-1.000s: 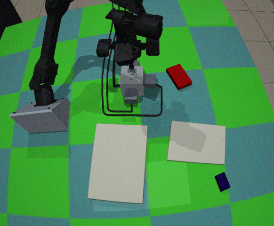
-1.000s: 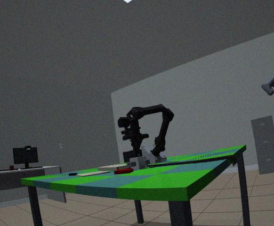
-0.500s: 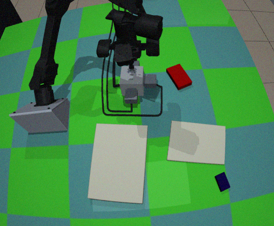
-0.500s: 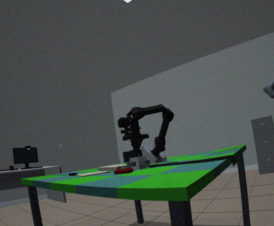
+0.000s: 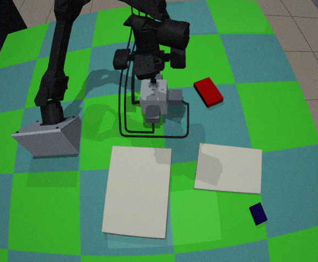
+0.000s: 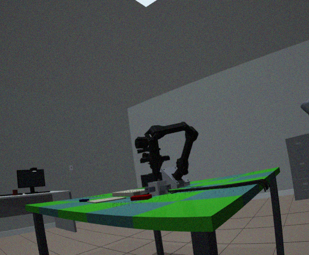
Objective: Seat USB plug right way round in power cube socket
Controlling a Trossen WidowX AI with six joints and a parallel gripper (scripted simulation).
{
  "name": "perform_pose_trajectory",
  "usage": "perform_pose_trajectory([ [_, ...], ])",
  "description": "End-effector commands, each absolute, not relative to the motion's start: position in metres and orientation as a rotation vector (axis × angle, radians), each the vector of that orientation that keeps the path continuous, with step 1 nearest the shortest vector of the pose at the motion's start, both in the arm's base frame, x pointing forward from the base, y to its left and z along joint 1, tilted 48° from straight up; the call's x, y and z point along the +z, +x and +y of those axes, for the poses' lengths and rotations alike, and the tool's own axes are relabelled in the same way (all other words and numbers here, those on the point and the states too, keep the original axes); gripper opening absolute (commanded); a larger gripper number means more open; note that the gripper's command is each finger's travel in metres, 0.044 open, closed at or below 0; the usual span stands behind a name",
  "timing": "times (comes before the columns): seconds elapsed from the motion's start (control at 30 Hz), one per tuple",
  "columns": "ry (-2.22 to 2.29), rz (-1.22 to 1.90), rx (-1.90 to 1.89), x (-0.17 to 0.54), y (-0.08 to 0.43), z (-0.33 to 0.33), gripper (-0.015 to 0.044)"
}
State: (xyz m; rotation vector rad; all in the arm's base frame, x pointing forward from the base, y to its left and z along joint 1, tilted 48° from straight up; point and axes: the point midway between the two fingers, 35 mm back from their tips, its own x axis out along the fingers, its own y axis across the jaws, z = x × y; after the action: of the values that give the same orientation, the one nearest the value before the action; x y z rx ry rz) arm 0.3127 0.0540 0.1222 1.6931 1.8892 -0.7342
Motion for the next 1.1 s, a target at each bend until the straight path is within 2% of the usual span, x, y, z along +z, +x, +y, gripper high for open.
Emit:
perform_pose_trajectory([
  [0.0,1.698,1.893,-0.737,0.1214,0.3115,0.0551,0.0],
  [1.07,1.698,1.893,-0.737,0.1189,0.3111,0.0579,0.0],
])
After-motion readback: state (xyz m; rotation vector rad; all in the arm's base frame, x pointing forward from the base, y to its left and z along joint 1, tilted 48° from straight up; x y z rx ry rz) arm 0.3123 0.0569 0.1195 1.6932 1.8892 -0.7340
